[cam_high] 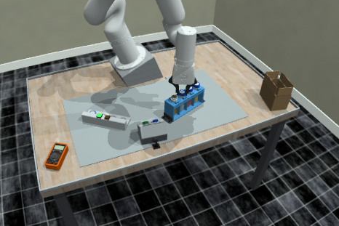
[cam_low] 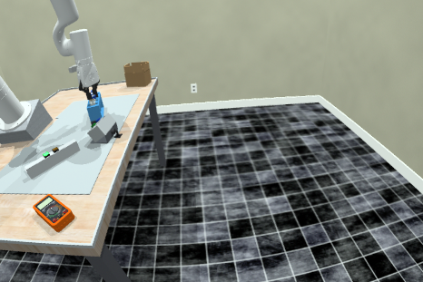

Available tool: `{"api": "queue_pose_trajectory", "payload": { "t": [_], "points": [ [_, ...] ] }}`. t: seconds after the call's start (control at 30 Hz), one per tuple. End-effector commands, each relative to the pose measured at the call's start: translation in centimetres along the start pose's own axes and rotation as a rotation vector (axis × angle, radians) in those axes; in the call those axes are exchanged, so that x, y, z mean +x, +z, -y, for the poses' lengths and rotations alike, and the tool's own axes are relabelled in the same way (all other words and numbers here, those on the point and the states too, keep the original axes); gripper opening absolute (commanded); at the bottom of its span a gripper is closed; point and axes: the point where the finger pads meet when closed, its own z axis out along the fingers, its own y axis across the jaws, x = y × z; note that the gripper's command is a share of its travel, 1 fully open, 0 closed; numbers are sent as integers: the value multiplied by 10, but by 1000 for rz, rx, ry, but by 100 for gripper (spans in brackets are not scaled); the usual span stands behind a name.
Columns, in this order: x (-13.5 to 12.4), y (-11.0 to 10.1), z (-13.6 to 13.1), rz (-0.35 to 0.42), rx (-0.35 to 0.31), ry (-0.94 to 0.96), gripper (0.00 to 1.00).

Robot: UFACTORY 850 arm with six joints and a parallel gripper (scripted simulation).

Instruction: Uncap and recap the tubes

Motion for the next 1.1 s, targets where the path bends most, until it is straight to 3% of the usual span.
{"api": "queue_pose_trajectory", "payload": {
  "t": [0.0, 0.4, 0.47, 0.97, 1.07],
  "points": [
    [-1, 0, 0, 1, 0, 100, 0],
    [-1, 0, 0, 0, 0, 694, 0],
    [-1, 0, 0, 0, 0, 694, 0],
    [-1, 1, 0, -2, 2, 1385, 0],
    [-1, 1, 0, 0, -1, 1450, 0]
  ]
}}
